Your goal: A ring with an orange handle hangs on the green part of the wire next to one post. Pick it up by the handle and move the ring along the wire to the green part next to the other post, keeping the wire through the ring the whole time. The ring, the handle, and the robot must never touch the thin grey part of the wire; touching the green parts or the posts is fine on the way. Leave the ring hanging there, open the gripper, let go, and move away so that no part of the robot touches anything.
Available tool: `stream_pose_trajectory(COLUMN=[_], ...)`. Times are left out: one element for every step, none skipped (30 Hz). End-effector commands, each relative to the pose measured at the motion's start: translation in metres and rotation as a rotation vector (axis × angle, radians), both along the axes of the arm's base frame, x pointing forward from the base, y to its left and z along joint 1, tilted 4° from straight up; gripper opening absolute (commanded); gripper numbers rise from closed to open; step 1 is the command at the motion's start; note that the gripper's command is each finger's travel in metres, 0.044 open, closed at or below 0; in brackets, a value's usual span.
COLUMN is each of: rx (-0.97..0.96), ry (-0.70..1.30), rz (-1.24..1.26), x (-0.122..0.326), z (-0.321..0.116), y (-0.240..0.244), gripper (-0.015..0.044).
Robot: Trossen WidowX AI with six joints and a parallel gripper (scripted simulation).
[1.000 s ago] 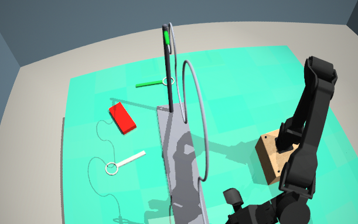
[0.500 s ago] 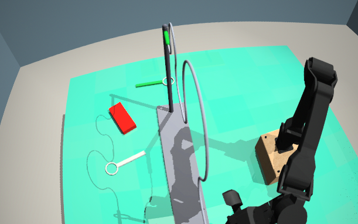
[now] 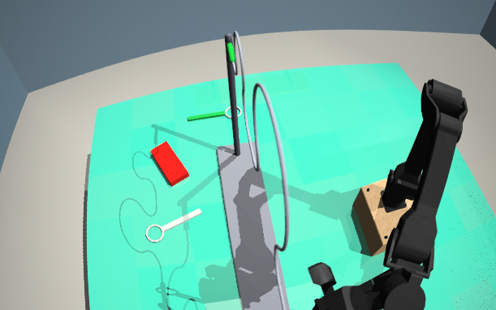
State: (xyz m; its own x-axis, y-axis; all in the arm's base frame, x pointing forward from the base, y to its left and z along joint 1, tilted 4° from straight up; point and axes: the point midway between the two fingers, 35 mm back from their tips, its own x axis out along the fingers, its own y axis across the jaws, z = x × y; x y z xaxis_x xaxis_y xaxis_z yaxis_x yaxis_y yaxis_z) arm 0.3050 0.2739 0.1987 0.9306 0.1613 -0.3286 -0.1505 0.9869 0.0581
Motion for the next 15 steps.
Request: stream_pose_trajectory(rx=[0.000,0.000,0.000,0.000,0.000,0.000,0.000,0.000,0.000,0.000,0.000,0.001,0.001,0.001,0.001], ry=[0.000,0.000,0.000,0.000,0.000,0.000,0.000,0.000,0.000,0.001,0.001,0.002,0.002,0.003,0.004], rz=[0.000,0.000,0.000,0.000,0.000,0.000,0.000,0.000,0.000,0.000,-0.001,-0.001,-0.002,-0.003,-0.003], x=[0.000,0.000,0.000,0.000,0.000,0.000,0.000,0.000,-0.001,-0.002,-0.005,-0.008,-0.011,-0.015,-0.020], z=[0.000,0.000,0.000,0.000,0.000,0.000,0.000,0.000,0.000,0.001,0.002,0.002,0.004,0.005,0.006], y=[0.000,0.000,0.000,0.000,0.000,0.000,0.000,0.000,0.000,0.000,0.000,-0.001,-0.001,-0.002,-0.002], gripper=[-0.0071,-0.0045,-0.0019,0.0007,0.0034,0.0060,0.0086,0.0113,0.0139,0.0160,0.0160,0.0160,0.0160,0.0160,0.0160])
